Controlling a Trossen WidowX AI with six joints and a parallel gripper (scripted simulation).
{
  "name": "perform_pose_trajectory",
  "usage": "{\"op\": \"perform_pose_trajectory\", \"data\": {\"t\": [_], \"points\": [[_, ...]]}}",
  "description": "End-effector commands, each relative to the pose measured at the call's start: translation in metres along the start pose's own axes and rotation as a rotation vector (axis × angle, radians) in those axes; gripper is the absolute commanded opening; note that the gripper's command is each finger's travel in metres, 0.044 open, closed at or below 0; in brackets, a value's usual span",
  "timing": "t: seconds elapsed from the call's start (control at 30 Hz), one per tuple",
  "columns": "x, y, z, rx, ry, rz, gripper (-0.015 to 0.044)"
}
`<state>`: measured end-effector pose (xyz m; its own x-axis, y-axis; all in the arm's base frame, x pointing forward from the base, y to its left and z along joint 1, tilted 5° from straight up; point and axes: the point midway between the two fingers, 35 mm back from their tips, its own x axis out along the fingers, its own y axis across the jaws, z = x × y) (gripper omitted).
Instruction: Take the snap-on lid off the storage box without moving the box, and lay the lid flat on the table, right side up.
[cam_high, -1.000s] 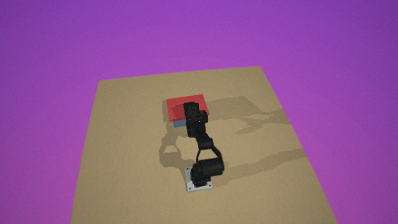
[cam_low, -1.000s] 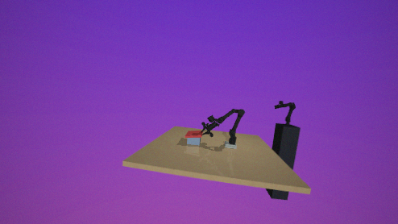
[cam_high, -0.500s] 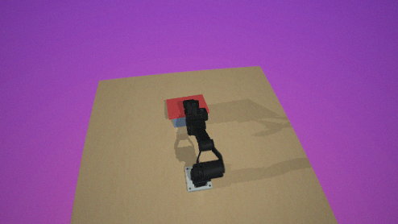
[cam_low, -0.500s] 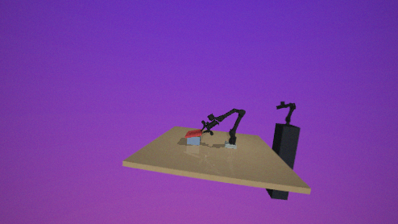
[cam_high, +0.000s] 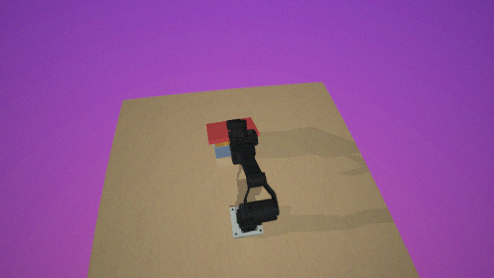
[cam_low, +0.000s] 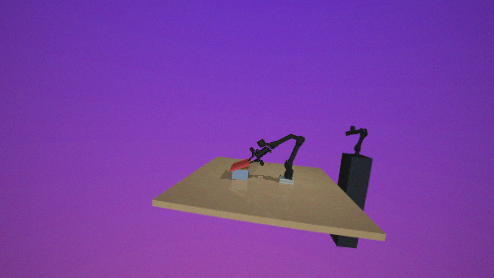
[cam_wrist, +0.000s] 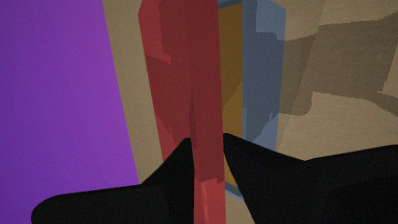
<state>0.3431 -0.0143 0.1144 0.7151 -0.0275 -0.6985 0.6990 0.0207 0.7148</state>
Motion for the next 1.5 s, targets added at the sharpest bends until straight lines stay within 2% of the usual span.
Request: {"op": "perform_pose_trajectory", "data": {"t": [0.0, 1.47], "points": [[-0.003, 0.013, 0.001, 0.005, -0.005, 0.020, 0.0000], [-0.039, 0.058, 0.001, 0.005, -0.005, 0.020, 0.0000]]}}
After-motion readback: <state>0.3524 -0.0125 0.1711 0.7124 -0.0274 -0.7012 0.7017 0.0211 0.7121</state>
